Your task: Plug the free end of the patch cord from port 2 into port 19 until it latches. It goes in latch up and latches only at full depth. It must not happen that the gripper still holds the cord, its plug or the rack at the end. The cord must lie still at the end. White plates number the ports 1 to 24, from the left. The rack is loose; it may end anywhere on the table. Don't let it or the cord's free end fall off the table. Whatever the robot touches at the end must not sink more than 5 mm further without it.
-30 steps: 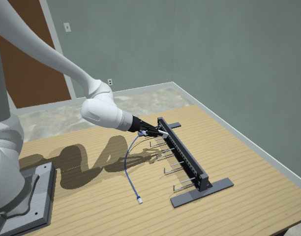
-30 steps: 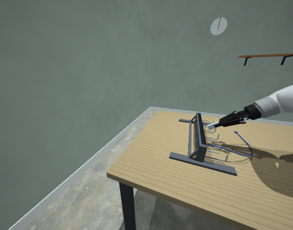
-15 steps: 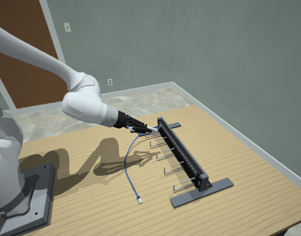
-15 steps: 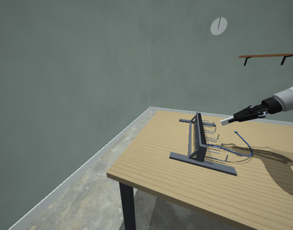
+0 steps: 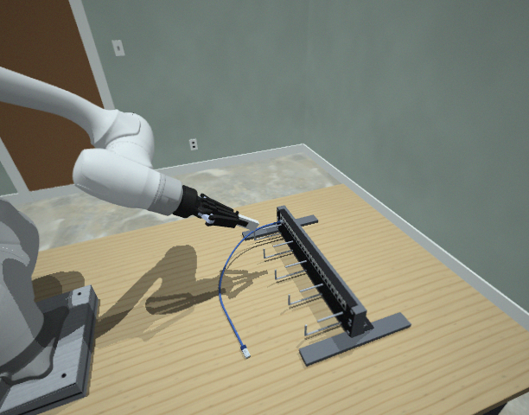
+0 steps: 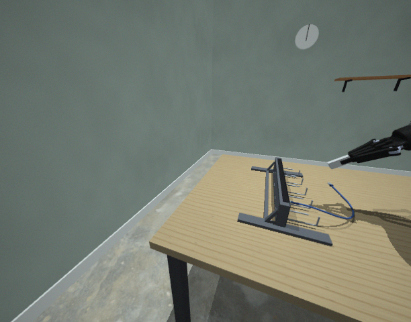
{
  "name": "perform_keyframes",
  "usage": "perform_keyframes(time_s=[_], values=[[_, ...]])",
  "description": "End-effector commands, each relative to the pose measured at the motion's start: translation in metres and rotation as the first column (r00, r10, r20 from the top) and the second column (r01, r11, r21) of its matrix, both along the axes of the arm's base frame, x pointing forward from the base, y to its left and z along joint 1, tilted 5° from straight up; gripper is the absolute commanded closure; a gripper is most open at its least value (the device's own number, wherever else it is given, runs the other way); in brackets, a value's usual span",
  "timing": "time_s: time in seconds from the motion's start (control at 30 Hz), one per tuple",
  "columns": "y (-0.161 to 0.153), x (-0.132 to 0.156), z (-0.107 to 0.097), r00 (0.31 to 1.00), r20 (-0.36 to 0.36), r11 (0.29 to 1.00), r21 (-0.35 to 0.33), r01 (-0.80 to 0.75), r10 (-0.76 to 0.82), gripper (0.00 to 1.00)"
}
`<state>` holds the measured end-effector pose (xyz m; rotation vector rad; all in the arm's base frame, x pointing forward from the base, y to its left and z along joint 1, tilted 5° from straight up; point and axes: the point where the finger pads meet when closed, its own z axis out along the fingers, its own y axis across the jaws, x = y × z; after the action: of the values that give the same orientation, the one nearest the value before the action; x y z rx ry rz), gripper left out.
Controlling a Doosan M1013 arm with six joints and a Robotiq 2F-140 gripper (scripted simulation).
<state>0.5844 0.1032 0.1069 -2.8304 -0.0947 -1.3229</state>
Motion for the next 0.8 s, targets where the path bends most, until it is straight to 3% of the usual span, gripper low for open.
perform_keyframes(time_s=[0.0,0.27,0.77], values=[[0.000,0.000,0.001,1.000,0.000,1.000,-0.001,0.001,-0.001,1.00],[-0.011,0.000,0.001,1.000,0.000,1.000,-0.001,0.001,-0.001,1.00],[-0.069,0.004,0.002,1.000,0.000,1.000,-0.001,0.001,-0.001,1.00]])
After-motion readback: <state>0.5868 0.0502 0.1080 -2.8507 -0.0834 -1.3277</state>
